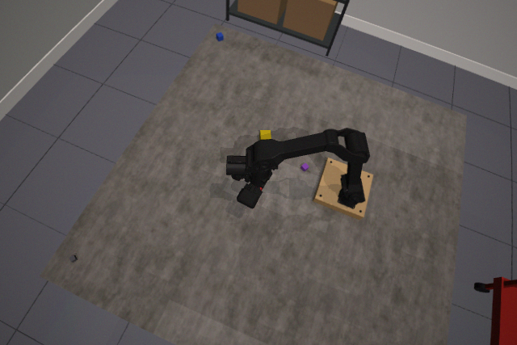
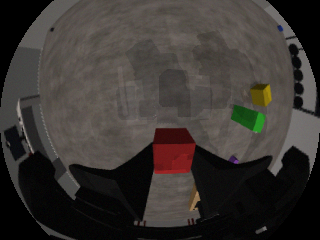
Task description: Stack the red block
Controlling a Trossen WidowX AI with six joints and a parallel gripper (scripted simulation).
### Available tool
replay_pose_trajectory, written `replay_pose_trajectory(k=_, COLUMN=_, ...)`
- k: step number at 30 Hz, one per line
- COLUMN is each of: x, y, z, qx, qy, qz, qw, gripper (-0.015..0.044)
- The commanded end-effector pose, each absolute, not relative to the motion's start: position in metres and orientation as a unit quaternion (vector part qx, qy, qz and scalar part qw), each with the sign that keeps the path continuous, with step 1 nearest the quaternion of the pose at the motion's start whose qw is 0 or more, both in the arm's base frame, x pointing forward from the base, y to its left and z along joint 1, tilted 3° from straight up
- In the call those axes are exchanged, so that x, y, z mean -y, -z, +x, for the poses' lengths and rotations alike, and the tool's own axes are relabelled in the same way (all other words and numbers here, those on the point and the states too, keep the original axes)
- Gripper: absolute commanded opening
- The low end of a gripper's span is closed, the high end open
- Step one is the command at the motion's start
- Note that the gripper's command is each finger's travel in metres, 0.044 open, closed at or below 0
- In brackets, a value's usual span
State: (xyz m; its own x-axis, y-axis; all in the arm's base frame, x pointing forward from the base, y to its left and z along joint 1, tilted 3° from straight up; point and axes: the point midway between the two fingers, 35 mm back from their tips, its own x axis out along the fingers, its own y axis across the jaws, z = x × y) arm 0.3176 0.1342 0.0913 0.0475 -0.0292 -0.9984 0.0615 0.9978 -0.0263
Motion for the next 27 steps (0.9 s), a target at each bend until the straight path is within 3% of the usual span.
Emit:
replay_pose_trajectory(k=1, x=-0.135, y=-0.113, z=0.316, qx=-0.687, qy=0.033, qz=0.013, qw=0.726, gripper=0.0)
replay_pose_trajectory(k=15, x=-0.135, y=-0.136, z=0.316, qx=-0.687, qy=0.033, qz=0.013, qw=0.726, gripper=0.0)
replay_pose_trajectory(k=27, x=-0.069, y=-0.139, z=0.328, qx=-0.687, qy=0.034, qz=0.012, qw=0.726, gripper=0.0)
